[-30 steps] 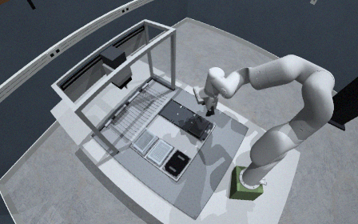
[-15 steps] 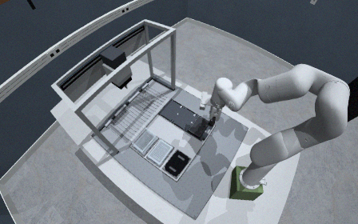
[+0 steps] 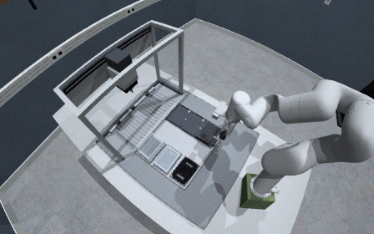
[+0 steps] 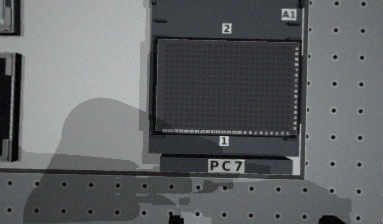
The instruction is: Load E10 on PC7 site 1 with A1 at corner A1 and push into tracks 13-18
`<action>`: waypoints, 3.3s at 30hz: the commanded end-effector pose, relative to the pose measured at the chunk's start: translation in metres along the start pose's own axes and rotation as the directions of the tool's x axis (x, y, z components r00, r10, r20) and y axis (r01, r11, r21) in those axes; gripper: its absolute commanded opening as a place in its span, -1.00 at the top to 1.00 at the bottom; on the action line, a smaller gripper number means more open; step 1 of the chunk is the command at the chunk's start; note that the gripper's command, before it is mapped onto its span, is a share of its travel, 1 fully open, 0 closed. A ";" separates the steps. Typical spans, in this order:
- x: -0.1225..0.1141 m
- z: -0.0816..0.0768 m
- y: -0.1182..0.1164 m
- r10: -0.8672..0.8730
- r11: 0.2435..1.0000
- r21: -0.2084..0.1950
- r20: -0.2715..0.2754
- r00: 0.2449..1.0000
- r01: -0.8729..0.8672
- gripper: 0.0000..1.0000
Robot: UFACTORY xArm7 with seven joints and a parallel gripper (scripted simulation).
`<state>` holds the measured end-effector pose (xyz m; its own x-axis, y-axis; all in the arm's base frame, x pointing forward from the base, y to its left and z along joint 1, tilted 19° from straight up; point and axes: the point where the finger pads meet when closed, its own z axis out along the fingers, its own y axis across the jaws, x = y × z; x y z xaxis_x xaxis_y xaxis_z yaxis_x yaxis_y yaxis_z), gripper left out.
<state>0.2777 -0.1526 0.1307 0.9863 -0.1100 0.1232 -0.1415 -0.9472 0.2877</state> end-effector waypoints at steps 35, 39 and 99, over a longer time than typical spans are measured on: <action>0.000 0.031 -0.001 0.021 1.000 -0.009 -0.007 1.000 -0.021 -0.63; 0.000 0.034 -0.001 0.021 1.000 -0.009 -0.007 1.000 -0.021 -0.63; 0.000 0.093 -0.001 0.021 1.000 -0.009 -0.006 1.000 -0.021 -0.63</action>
<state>0.2839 -0.1787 0.0440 0.9828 -0.1290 0.1319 -0.1626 -0.9436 0.2884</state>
